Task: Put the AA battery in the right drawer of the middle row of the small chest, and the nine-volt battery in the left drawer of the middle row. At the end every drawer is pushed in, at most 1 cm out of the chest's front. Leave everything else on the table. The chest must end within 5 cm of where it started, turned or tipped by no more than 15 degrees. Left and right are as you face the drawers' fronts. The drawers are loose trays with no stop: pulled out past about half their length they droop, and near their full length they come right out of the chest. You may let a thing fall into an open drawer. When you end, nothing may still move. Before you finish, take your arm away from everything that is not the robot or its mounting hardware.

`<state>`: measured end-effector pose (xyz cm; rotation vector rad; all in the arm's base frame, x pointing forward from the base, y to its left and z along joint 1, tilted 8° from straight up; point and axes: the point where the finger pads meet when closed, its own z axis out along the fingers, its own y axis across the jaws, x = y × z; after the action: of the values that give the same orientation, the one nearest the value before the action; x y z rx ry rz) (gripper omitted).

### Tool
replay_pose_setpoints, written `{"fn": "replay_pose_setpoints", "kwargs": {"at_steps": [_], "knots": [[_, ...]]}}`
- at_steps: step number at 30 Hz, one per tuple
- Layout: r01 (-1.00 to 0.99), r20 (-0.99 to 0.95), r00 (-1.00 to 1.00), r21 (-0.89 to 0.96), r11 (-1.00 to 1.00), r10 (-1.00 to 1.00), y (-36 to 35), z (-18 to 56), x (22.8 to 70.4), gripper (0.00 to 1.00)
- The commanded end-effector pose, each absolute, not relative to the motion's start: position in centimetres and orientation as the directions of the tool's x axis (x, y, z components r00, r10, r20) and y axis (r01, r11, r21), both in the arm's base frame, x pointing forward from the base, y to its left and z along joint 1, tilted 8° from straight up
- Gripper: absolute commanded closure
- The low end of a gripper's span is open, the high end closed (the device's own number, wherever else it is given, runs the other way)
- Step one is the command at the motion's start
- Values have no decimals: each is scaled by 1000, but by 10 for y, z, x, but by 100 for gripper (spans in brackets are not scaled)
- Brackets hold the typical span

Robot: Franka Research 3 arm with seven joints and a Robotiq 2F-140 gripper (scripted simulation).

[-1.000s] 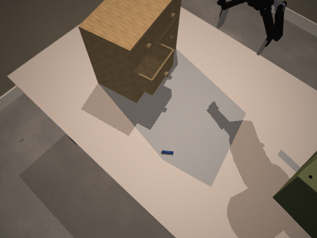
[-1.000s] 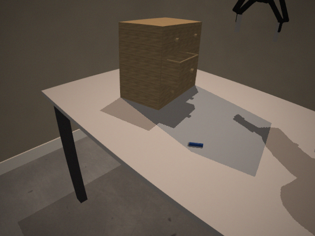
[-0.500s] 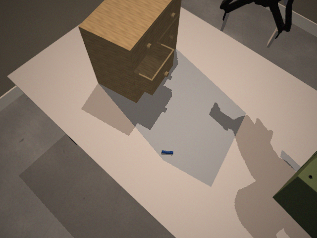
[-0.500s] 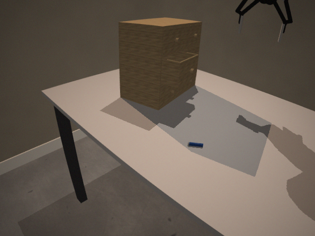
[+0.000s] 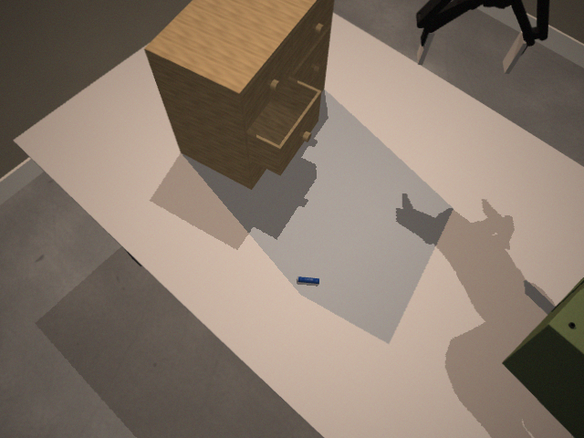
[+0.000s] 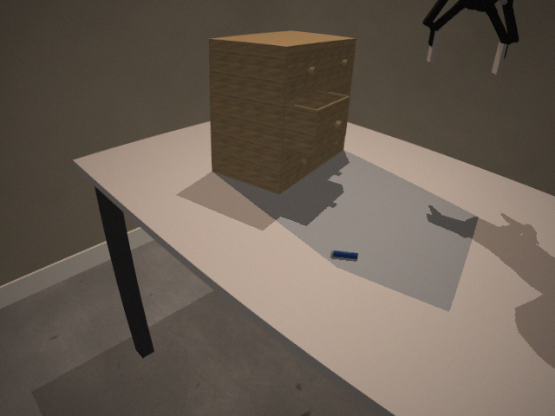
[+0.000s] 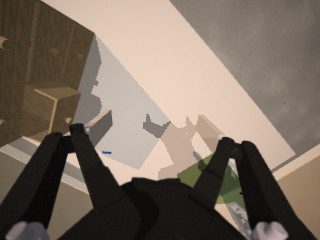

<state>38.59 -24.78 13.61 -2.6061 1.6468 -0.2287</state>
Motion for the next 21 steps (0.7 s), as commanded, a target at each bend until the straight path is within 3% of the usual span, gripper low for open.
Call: {"fn": "replay_pose_setpoints", "kwargs": {"at_steps": [1, 21], "knots": [[-785, 127, 600, -95, -612, -790, -252, 136, 386, 0], [-579, 146, 802, -50, -814, -580, -271, 132, 372, 0]]}}
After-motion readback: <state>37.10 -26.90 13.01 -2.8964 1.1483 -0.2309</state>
